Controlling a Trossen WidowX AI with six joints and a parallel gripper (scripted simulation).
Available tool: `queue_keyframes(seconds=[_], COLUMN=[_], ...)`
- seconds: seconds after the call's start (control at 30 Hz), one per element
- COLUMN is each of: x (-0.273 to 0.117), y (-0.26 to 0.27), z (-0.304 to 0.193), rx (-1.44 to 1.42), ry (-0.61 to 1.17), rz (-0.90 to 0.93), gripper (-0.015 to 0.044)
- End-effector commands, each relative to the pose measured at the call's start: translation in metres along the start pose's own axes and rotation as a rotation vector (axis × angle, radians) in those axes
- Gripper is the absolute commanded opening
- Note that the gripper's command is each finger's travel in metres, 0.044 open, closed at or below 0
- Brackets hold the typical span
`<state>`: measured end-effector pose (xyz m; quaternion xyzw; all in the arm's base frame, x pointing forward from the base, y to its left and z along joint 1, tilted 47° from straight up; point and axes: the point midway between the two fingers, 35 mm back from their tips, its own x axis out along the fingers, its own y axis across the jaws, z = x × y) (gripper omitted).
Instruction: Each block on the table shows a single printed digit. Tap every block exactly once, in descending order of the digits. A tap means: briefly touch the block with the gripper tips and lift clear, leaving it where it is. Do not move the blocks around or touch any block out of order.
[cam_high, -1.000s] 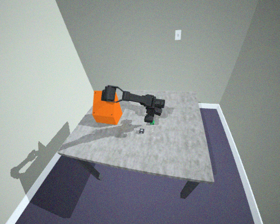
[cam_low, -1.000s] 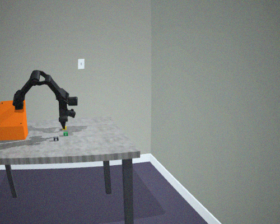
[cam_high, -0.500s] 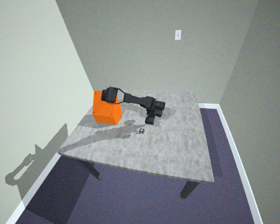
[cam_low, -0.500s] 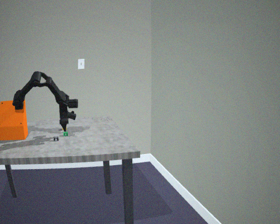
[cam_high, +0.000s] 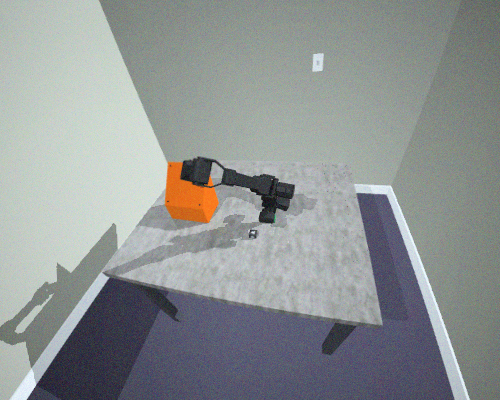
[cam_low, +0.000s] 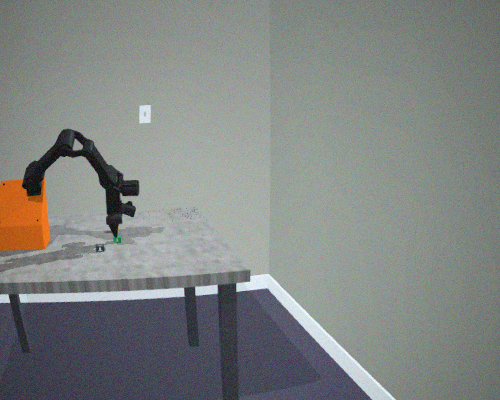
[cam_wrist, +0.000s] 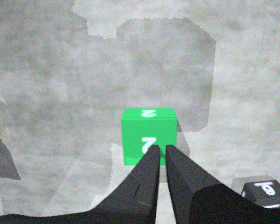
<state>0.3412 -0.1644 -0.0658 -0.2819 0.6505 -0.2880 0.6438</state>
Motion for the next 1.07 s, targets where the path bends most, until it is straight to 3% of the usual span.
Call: queue_keyframes(seconds=[0.0, 0.13, 0.2, 0.4, 0.63, 0.77, 1.03], x=[-0.022, -0.025, -0.029, -0.065, -0.100, -0.110, -0.110], y=[0.001, 0.001, 0.014, 0.116, 0.223, 0.262, 0.266], z=[0.000, 0.000, 0.002, -0.004, -0.058, -0.097, -0.101], rx=[-0.003, -0.004, -0.005, -0.016, -0.018, -0.005, -0.003], ry=[-0.003, -0.002, -0.008, -0.024, -0.006, -0.003, -0.003], rz=[0.001, 0.001, 0.012, 0.080, 0.072, 0.025, 0.019], gripper=[0.0020, 0.0020, 0.0072, 0.0230, 0.0400, 0.0400, 0.0400])
